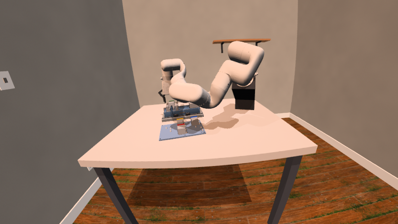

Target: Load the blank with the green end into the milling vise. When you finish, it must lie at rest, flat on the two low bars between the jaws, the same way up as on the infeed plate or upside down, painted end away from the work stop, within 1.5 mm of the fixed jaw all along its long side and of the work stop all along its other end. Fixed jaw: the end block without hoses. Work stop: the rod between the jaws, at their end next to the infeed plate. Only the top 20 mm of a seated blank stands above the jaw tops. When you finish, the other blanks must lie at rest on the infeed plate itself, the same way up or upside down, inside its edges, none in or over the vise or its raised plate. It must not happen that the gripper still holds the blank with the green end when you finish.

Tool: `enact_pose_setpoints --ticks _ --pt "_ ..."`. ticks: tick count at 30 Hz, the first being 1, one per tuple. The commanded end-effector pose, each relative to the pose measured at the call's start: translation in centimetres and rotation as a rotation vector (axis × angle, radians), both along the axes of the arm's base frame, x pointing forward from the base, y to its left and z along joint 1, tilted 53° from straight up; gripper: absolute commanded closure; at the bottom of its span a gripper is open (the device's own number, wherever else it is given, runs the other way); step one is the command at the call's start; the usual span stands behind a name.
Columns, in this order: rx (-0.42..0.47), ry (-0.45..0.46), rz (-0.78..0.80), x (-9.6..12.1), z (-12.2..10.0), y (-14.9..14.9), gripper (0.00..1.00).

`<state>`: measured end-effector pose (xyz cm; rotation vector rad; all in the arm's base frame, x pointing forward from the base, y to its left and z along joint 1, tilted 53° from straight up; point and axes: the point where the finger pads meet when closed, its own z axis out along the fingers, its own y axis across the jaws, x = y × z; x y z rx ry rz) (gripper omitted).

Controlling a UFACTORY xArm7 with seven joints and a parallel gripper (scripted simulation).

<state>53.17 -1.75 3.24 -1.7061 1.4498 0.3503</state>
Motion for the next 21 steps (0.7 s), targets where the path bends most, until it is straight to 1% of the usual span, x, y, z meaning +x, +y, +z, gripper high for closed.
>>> enact_pose_setpoints --ticks 1,21 --pt "-0.002 -0.002 -0.004 -0.03 0.18 -0.26 0.0" --pt "-0.002 -0.002 -0.004 -0.13 0.37 -0.5 0.0"
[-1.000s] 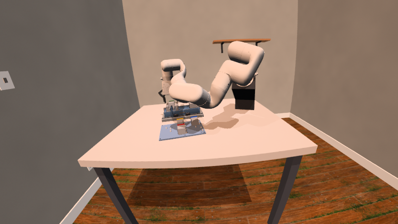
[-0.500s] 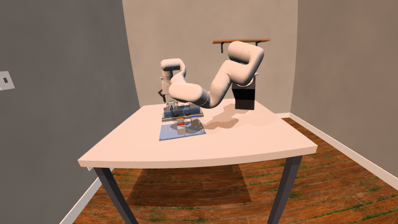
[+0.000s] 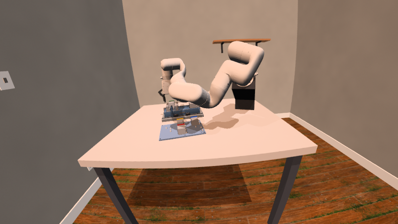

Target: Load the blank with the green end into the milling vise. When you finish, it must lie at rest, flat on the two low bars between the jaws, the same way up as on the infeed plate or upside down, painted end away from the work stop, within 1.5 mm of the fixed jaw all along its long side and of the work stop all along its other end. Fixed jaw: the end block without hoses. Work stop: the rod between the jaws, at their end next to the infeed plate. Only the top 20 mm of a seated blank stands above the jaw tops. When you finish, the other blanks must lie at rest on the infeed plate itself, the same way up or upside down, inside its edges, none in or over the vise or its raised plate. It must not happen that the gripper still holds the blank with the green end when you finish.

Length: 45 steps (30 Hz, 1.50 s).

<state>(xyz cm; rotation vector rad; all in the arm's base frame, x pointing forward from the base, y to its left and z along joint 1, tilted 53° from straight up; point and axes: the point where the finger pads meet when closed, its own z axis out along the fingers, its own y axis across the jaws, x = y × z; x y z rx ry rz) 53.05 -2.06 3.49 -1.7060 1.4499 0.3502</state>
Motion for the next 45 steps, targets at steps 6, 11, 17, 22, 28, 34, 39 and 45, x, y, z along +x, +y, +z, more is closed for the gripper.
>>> enact_pose_setpoints --ticks 6,11,17,22,28,34,39,45 --pt "-0.001 -0.002 -0.004 -0.01 0.14 -0.21 0.0" --pt "-0.001 -0.002 -0.004 -0.06 0.23 -0.32 0.0" --pt "-0.001 -0.002 -0.004 -0.1 0.3 -0.41 0.0" --pt "-0.001 -0.002 -0.004 -0.1 0.3 -0.41 0.0" --pt "-0.001 -0.002 -0.004 -0.15 0.41 -0.54 0.0" --pt "-0.001 -0.002 -0.004 -0.18 0.48 -0.63 0.0" --pt "-0.001 -0.002 -0.004 -0.18 0.48 -0.63 0.0" --pt "-0.001 -0.002 -0.004 -0.24 0.58 -0.76 0.0"
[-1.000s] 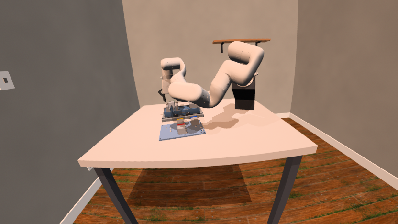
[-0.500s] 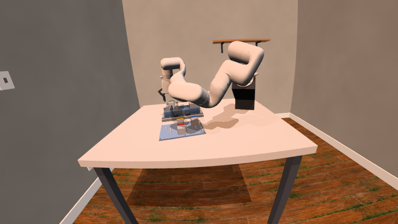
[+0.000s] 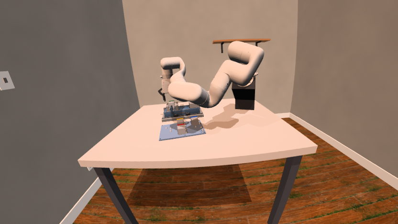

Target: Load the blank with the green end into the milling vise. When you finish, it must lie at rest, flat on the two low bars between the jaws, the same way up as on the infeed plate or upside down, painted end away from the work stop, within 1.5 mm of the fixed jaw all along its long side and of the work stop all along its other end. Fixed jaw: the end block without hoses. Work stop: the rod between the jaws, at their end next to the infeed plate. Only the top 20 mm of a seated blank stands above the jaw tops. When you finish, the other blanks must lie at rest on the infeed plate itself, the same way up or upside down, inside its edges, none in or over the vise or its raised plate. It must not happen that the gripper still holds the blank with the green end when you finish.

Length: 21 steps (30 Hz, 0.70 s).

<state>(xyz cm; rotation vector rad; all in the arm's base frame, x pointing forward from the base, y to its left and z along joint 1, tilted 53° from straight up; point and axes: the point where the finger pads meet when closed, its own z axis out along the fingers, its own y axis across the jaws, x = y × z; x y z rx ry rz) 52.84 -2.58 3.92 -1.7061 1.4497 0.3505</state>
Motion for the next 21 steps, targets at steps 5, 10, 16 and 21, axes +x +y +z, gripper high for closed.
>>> enact_pose_setpoints --ticks 5,10,16,21 --pt "-0.002 -0.002 -0.004 -0.06 0.23 -0.32 0.0" --pt "-0.002 -0.002 -0.004 -0.06 0.23 -0.32 0.0" --pt "-0.002 -0.002 -0.004 -0.12 0.36 -0.49 0.0" --pt "-0.002 -0.002 -0.004 -0.19 0.5 -0.65 0.0"
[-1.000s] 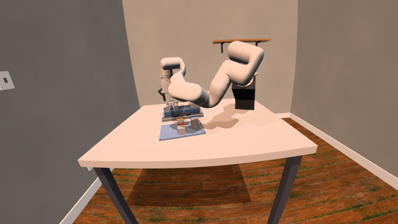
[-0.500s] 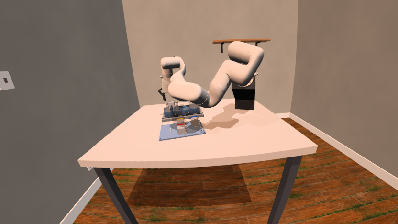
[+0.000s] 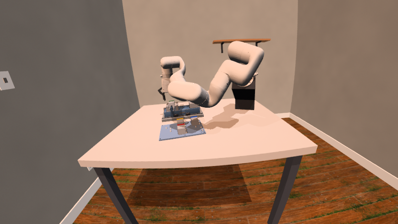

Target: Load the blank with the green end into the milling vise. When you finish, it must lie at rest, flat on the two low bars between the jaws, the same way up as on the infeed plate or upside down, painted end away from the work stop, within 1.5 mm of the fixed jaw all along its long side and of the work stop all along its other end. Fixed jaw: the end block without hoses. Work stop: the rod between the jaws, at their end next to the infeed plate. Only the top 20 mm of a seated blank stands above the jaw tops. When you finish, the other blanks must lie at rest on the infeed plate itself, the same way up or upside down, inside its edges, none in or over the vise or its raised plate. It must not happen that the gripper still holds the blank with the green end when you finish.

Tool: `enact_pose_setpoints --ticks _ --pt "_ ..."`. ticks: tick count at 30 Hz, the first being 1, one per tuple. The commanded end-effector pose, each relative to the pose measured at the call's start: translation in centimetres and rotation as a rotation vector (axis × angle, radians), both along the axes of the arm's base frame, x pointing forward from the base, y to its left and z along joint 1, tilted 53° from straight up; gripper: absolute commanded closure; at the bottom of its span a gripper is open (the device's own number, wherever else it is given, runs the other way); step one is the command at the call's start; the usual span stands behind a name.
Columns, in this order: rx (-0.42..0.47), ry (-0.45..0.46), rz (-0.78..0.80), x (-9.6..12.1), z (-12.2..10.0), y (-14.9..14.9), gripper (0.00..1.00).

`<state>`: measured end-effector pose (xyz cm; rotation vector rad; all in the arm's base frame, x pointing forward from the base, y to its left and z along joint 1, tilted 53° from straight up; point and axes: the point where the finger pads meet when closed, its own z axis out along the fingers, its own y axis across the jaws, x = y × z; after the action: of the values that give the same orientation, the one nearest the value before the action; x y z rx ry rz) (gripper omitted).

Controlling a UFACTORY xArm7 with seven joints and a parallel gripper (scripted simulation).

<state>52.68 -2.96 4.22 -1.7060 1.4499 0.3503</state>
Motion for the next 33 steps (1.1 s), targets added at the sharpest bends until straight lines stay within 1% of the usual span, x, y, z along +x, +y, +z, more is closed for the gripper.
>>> enact_pose_setpoints --ticks 1,7,17,24,33 --pt "-0.002 -0.002 -0.004 0.0 0.2 -0.3 0.0" --pt "-0.002 -0.002 -0.004 0.0 0.2 -0.3 0.0" --pt "-0.002 -0.002 -0.004 -1.9 3.8 -4.7 0.0" --pt "-0.002 -0.002 -0.004 -1.9 3.8 -4.7 0.0" --pt "-0.001 -0.002 -0.004 -2.9 5.8 -7.2 0.0"
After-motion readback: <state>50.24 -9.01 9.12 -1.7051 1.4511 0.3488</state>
